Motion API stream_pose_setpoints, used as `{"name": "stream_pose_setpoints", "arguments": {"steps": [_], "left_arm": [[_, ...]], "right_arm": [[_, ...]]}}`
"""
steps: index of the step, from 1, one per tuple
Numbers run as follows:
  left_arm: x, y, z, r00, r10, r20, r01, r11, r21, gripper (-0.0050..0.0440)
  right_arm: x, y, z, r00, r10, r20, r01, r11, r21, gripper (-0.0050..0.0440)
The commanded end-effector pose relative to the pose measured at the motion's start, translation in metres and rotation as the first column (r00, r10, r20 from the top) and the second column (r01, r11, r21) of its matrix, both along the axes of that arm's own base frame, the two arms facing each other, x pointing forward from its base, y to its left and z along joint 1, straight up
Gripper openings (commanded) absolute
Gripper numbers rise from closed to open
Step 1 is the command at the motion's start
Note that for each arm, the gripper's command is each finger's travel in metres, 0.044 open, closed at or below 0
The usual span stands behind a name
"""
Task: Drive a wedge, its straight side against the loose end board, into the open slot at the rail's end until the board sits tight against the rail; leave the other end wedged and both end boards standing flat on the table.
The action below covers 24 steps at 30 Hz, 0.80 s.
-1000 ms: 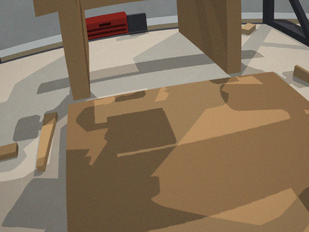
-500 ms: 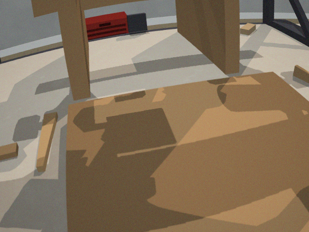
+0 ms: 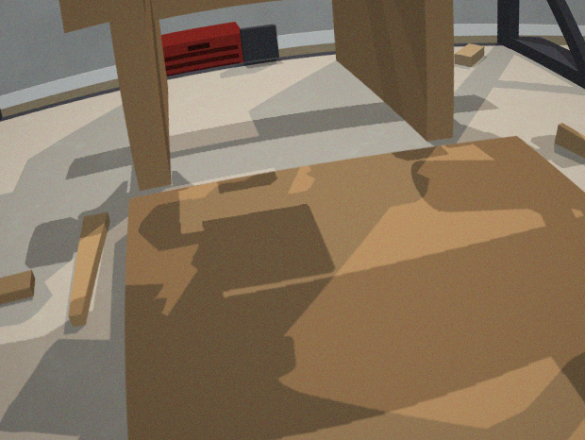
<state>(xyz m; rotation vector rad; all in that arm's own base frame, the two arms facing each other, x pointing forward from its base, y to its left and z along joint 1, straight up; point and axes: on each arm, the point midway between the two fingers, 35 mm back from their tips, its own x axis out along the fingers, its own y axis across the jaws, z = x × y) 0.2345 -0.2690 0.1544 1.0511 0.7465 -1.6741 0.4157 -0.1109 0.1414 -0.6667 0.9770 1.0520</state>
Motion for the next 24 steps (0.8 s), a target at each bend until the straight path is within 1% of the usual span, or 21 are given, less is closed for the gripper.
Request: {"name": "stream_pose_setpoints", "arguments": {"steps": [1,14,18,19,21,22,23,24], "left_arm": [[-0.001,0.0,0.007,1.0,-0.001,0.02,0.002,1.0,-0.019,-0.005],[-0.001,0.0,0.007,1.0,-0.001,0.02,0.002,1.0,-0.019,-0.005],[-0.001,0.0,0.007,1.0,-0.001,0.02,0.002,1.0,-0.019,-0.005],[-0.001,0.0,0.007,1.0,-0.001,0.02,0.002,1.0,-0.019,-0.005],[-0.001,0.0,0.007,1.0,-0.001,0.02,0.002,1.0,-0.019,-0.005],[-0.001,0.0,0.007,1.0,-0.001,0.02,0.002,1.0,-0.019,-0.005],[-0.001,0.0,0.007,1.0,-0.001,0.02,0.002,1.0,-0.019,-0.005],[-0.001,0.0,0.007,1.0,-0.001,0.02,0.002,1.0,-0.019,-0.005]], "right_arm": [[0.0,0.001,0.013,1.0,0.0,0.031,0.001,1.0,-0.011,0.0199],[0.0,0.001,0.013,1.0,0.0,0.031,0.001,1.0,-0.011,0.0199],[0.003,-0.001,0.021,0.999,0.0,0.032,0.001,1.0,-0.012,0.0199],[0.003,0.0,0.017,1.0,0.0,0.027,0.001,1.0,-0.009,0.0199],[0.003,0.0,0.017,1.0,0.0,0.027,0.001,1.0,-0.009,0.0199],[0.003,0.0,0.022,1.0,0.0,0.03,0.001,1.0,-0.011,0.0199],[0.002,0.0,0.02,0.999,0.0,0.032,0.001,1.0,-0.012,0.0199],[0.002,0.0,0.024,0.999,0.0,0.041,0.001,1.0,-0.015,0.0199]]}}
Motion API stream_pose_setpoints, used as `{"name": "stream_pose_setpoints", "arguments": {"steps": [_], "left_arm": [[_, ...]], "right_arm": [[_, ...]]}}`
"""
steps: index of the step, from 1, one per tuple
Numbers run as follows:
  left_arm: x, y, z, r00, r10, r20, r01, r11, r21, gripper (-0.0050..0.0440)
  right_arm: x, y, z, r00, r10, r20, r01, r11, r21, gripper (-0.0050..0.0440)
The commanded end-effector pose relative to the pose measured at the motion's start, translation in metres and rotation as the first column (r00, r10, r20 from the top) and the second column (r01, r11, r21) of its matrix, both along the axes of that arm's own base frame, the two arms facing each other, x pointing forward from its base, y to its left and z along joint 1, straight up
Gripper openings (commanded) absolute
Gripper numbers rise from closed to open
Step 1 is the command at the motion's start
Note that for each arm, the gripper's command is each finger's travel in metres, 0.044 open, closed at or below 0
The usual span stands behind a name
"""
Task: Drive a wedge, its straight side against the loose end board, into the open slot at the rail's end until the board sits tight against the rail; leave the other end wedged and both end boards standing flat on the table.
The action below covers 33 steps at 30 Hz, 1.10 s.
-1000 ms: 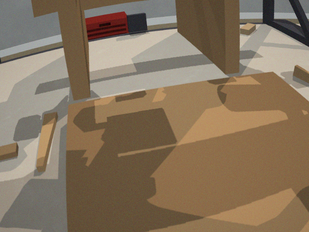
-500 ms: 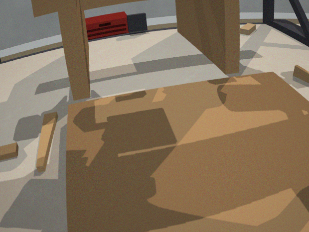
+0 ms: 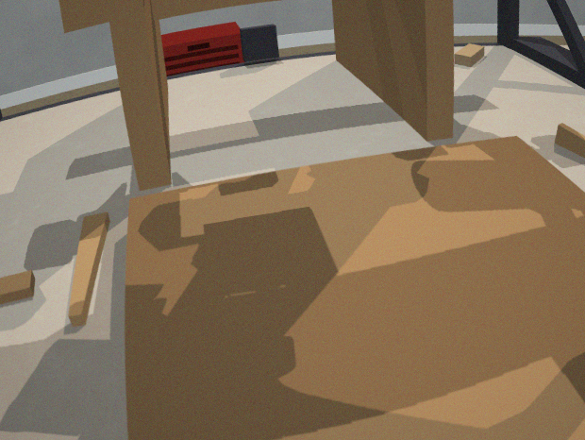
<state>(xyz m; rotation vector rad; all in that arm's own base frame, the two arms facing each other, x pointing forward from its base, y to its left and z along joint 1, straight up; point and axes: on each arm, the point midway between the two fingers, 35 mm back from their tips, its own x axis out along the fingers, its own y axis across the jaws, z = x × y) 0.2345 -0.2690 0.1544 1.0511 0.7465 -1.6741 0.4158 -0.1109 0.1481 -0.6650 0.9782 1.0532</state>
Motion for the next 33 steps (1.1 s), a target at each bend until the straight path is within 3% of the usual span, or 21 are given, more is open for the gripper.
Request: {"name": "stream_pose_setpoints", "arguments": {"steps": [1,5,6,9,10,33], "left_arm": [[-0.001,0.0,0.007,1.0,-0.001,0.02,0.002,1.0,-0.019,-0.005],[-0.001,0.0,0.007,1.0,-0.001,0.02,0.002,1.0,-0.018,-0.005],[0.0,0.0,0.007,1.0,-0.001,0.021,0.002,1.0,-0.019,-0.005],[0.0,0.0,0.007,1.0,-0.001,0.021,0.002,1.0,-0.019,-0.005],[0.0,0.0,0.007,1.0,-0.001,0.021,0.002,1.0,-0.019,0.0201],[0.0,0.0,0.008,1.0,-0.001,0.021,0.001,1.0,-0.017,0.0201]], "right_arm": [[0.003,0.0,0.029,0.999,-0.001,0.037,0.001,1.0,-0.014,0.0199],[0.017,-0.007,0.049,0.993,0.003,0.117,0.002,0.999,-0.049,0.0199],[-0.019,0.007,0.053,0.998,-0.042,0.043,0.042,0.999,-0.007,0.0199],[-0.005,0.001,0.073,0.991,-0.038,0.126,0.043,0.998,-0.039,0.0199],[-0.003,0.0,0.063,0.994,-0.029,0.103,0.032,0.999,-0.033,0.0199],[-0.004,0.001,0.064,0.994,-0.028,0.106,0.032,0.999,-0.037,0.0199]]}}
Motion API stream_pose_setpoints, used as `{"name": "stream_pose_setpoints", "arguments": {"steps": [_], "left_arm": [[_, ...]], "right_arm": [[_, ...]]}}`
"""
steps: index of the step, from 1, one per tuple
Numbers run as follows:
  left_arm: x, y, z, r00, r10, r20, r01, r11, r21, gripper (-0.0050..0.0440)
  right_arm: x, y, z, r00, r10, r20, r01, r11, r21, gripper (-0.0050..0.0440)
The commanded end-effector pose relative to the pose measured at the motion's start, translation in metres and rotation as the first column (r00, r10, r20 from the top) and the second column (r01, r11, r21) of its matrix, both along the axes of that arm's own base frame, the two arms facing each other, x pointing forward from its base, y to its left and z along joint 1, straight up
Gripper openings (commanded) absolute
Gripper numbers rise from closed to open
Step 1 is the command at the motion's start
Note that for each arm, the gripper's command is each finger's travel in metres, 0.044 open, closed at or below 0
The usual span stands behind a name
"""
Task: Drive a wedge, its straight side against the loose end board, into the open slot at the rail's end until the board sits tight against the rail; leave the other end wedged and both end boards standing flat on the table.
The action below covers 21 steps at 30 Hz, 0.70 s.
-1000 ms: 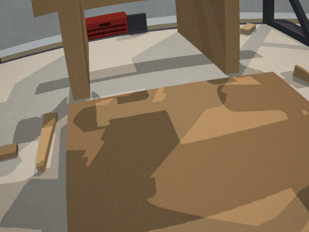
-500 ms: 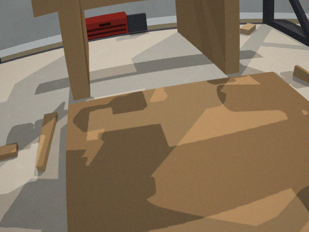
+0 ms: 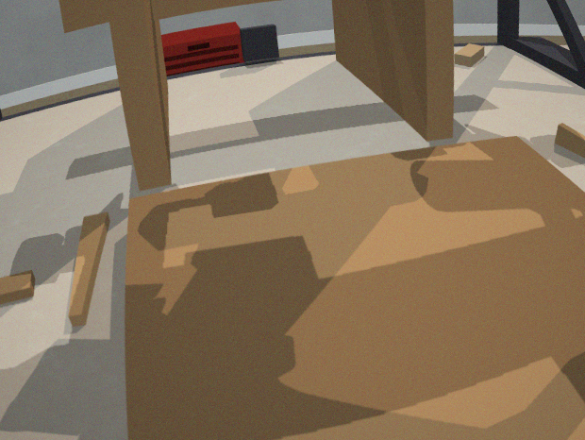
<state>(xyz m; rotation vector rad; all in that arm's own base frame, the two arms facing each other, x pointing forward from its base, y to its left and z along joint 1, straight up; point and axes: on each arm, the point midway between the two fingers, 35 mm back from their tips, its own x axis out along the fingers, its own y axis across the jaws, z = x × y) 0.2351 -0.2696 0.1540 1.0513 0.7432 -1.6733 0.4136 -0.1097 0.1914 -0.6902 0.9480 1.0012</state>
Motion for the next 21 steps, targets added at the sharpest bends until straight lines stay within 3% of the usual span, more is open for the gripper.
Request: {"name": "stream_pose_setpoints", "arguments": {"steps": [1,9,16,17,21], "left_arm": [[-0.001,0.0,0.008,1.0,-0.001,0.019,0.001,1.0,-0.015,0.0201],[0.003,-0.003,0.024,0.999,-0.001,0.033,0.001,1.0,-0.027,0.0201],[0.002,-0.002,0.02,1.0,-0.001,0.029,0.001,1.0,-0.023,0.0201],[0.003,-0.003,0.035,1.0,-0.001,0.028,0.001,1.0,-0.023,0.0201],[0.003,-0.003,0.053,1.0,-0.001,0.031,0.001,1.0,-0.025,0.0201]], "right_arm": [[-0.001,0.0,0.021,0.999,-0.004,0.052,0.006,1.0,-0.022,0.0199],[-0.001,0.0,0.021,0.999,-0.004,0.052,0.006,1.0,-0.022,0.0199],[-0.001,0.0,0.021,0.999,-0.004,0.052,0.006,1.0,-0.022,0.0199],[-0.001,0.0,0.021,0.999,-0.004,0.052,0.006,1.0,-0.022,0.0199],[-0.001,0.0,0.021,0.999,-0.004,0.052,0.006,1.0,-0.022,0.0199]]}}
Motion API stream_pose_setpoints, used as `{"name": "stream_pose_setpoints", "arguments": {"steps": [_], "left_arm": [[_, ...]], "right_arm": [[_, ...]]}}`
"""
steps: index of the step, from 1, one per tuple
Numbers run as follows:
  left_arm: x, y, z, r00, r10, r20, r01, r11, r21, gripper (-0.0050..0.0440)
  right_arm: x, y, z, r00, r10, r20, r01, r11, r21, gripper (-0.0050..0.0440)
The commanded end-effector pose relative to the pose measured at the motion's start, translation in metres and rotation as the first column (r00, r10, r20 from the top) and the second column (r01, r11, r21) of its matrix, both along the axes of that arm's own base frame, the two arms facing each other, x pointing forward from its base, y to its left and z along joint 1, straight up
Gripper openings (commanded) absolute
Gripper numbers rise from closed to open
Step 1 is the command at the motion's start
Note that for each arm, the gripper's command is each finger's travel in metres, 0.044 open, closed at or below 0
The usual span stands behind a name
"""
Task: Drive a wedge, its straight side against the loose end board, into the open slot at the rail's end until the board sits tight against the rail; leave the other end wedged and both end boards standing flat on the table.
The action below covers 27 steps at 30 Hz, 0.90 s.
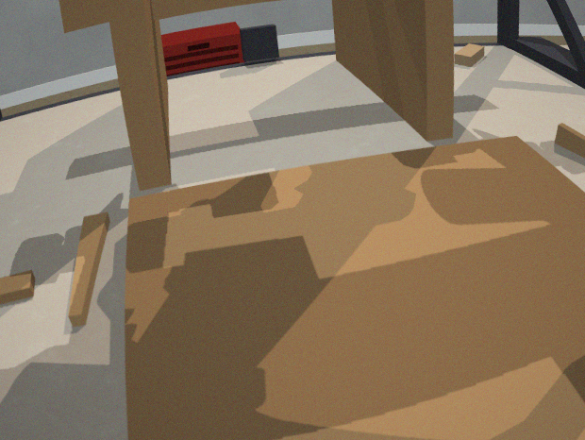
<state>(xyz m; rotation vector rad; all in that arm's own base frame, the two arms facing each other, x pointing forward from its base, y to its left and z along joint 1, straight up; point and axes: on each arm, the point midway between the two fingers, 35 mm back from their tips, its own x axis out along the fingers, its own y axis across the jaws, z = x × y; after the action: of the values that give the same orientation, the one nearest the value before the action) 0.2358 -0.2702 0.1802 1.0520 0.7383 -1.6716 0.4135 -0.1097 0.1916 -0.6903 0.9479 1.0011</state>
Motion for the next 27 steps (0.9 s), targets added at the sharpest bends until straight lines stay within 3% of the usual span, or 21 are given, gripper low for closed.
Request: {"name": "stream_pose_setpoints", "arguments": {"steps": [1,8,11,12,15,18,19,27], "left_arm": [[0.002,-0.002,0.03,1.0,-0.001,0.025,0.001,1.0,-0.021,0.0201],[0.001,-0.001,0.055,1.0,-0.001,0.016,0.001,1.0,-0.013,0.0201],[0.001,-0.001,0.045,1.0,-0.001,0.009,0.001,1.0,-0.007,0.0201],[0.001,-0.001,0.062,1.0,-0.001,0.014,0.001,1.0,-0.012,0.0201],[0.0,0.0,0.05,1.0,-0.001,0.008,0.001,1.0,-0.007,0.0201],[0.001,-0.001,0.052,1.0,-0.001,0.014,0.001,1.0,-0.011,0.0201],[0.0,0.005,0.051,1.0,0.018,0.018,-0.018,1.0,-0.008,0.0201],[0.015,0.016,0.053,0.989,0.129,0.069,-0.126,0.991,-0.04,0.0201]], "right_arm": [[-0.001,0.0,0.021,0.999,-0.004,0.052,0.006,1.0,-0.021,0.0199],[-0.001,0.0,0.021,0.999,-0.004,0.052,0.006,1.0,-0.021,0.0199],[-0.001,0.0,0.021,0.999,-0.004,0.052,0.006,1.0,-0.021,0.0199],[-0.001,0.0,0.021,0.999,-0.004,0.052,0.006,1.0,-0.021,0.0199],[-0.001,0.0,0.021,0.999,-0.004,0.052,0.006,1.0,-0.021,0.0199],[-0.001,0.0,0.021,0.999,-0.004,0.052,0.006,1.0,-0.021,0.0199],[-0.004,0.003,0.017,0.999,-0.006,0.037,0.007,1.0,-0.021,0.0175],[-0.001,0.01,0.025,0.994,-0.064,0.083,0.069,0.996,-0.053,0.0175]]}}
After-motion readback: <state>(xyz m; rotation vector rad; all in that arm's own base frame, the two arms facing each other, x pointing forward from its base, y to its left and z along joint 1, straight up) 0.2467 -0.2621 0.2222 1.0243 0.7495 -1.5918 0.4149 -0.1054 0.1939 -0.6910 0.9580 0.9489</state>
